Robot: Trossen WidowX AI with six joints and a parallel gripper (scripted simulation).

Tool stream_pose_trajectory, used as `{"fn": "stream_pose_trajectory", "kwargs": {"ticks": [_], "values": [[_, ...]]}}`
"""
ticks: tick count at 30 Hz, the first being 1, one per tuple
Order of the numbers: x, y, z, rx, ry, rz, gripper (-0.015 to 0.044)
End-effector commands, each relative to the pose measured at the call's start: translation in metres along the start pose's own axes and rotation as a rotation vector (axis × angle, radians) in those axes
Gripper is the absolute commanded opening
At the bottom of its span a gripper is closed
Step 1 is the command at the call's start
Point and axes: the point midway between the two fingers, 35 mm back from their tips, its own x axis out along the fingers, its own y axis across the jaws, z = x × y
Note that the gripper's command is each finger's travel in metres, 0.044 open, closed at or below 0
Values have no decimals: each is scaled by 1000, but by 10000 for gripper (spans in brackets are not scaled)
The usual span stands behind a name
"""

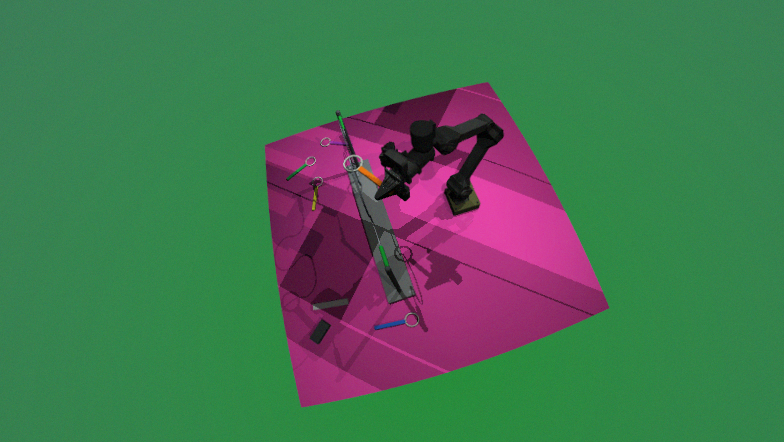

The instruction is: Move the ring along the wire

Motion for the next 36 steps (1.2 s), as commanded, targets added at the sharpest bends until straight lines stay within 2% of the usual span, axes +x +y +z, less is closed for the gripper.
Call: {"fn": "stream_pose_trajectory", "kwargs": {"ticks": [1,36], "values": [[2,0,0,-40,6,-20,-150],[0,-13,3,-422,13,-241,-150]]}}
